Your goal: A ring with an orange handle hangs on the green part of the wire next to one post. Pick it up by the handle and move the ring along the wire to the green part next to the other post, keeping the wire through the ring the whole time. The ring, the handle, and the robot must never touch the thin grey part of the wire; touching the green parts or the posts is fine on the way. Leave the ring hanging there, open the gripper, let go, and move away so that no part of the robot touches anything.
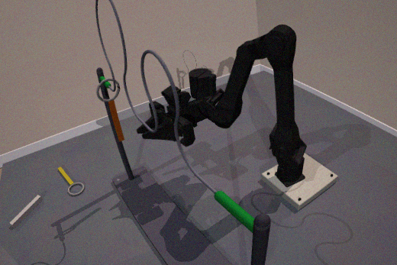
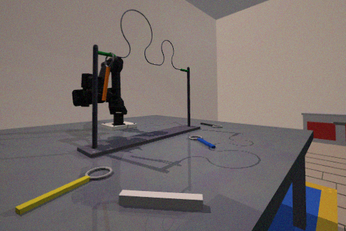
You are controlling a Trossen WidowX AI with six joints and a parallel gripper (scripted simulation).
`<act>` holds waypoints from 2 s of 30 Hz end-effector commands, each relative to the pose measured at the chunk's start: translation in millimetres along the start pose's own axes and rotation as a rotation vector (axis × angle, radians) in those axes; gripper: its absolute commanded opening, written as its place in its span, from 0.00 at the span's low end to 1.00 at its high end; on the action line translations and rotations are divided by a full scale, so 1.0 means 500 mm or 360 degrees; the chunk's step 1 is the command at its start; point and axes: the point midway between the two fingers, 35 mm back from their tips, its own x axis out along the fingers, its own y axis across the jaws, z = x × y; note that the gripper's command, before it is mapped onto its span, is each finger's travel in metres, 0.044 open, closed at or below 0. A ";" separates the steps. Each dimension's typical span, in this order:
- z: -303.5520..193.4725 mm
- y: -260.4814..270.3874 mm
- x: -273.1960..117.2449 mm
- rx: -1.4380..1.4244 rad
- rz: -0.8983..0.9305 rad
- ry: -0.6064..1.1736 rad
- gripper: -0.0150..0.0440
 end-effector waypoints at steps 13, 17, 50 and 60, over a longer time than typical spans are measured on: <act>0.003 -0.020 -0.003 -0.0085 -0.0021 0.0008 0.53; 0.003 -0.021 -0.002 -0.0086 -0.0021 0.0008 0.53; 0.008 -0.033 0.092 -0.0124 -0.0022 0.0007 0.53; 0.008 -0.032 0.120 -0.0125 -0.0021 -0.0018 0.53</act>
